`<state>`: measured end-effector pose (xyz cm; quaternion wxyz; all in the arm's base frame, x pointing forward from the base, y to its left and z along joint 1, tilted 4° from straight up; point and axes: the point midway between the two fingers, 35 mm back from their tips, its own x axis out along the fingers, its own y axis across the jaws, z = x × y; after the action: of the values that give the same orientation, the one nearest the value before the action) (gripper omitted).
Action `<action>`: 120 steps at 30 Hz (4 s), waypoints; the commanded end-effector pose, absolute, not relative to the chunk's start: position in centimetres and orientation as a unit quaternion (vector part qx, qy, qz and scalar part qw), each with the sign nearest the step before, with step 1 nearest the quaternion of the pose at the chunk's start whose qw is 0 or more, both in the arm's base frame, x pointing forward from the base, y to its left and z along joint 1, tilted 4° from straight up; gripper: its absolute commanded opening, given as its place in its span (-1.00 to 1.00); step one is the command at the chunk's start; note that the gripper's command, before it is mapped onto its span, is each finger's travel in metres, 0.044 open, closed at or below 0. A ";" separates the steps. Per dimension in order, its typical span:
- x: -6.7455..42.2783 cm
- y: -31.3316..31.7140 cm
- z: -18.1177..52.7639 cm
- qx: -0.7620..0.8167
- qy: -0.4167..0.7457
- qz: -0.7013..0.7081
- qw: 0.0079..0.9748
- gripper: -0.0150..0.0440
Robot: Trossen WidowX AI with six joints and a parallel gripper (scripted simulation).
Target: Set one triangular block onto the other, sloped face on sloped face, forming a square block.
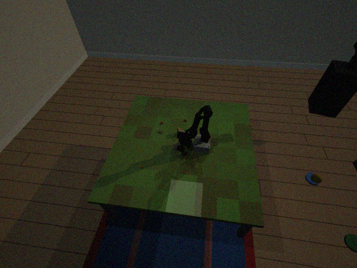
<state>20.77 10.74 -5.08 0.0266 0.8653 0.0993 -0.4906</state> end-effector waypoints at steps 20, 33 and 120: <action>22.4 10.9 -3.3 0.776 0.093 -0.622 0.044 -0.49; 24.6 11.3 -2.1 0.661 0.084 -0.743 0.060 -0.49; 25.2 11.8 2.7 0.835 0.095 -0.538 0.066 1.00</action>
<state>25.97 12.08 3.22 0.0728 0.8106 0.0954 -0.5732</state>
